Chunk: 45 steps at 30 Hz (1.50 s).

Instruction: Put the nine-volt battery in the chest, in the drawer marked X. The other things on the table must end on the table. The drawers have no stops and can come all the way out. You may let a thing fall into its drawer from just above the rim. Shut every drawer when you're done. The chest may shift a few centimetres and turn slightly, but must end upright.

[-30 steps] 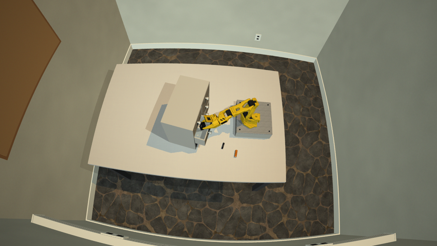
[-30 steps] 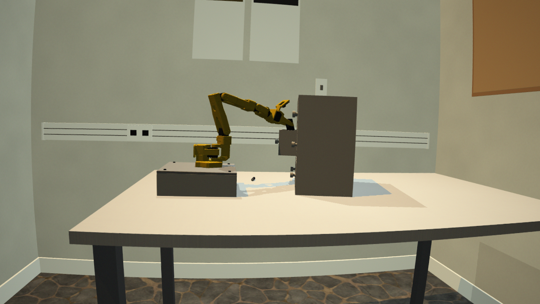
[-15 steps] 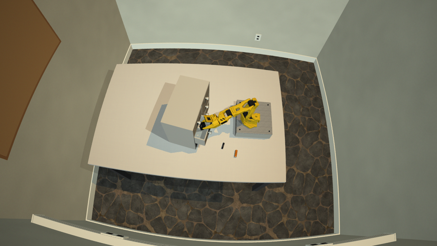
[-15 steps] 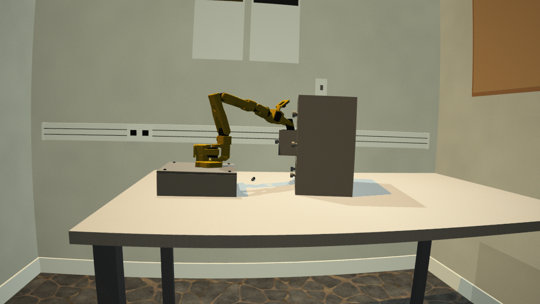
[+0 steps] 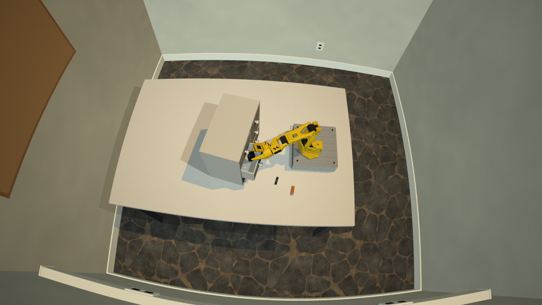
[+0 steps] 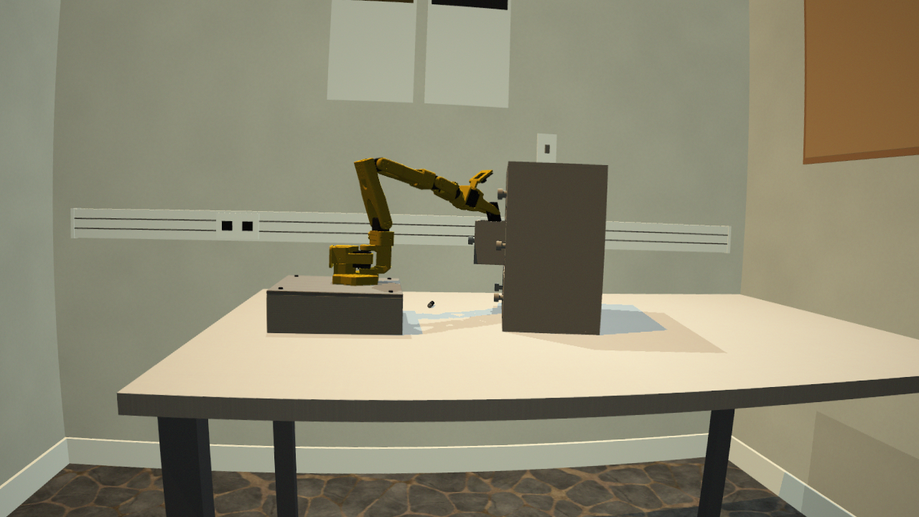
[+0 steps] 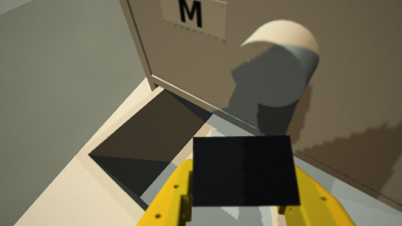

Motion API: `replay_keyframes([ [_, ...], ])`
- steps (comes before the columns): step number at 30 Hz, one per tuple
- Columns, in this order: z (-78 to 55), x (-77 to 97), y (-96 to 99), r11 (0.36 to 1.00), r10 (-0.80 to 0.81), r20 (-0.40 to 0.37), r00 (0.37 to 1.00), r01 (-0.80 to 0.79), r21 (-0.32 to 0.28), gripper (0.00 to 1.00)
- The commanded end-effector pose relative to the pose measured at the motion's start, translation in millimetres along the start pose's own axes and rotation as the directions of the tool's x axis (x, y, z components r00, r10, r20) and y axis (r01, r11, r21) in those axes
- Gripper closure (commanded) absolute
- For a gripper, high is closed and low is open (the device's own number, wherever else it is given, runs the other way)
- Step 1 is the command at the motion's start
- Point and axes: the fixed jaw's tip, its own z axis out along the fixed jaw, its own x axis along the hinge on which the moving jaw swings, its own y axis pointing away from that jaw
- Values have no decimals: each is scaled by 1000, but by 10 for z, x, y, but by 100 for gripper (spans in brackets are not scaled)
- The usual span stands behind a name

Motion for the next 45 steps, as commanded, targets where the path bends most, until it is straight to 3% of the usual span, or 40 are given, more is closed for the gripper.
replay_keyframes([
  [1, -39, -63, 11, 1000, -8, 22, 1000, 9, -4, 100],
  [26, -45, -73, 14, 1000, -9, 22, 1000, 9, -4, 100],
  [45, -45, -73, 14, 1000, -9, 22, 1000, 9, -4, 82],
])
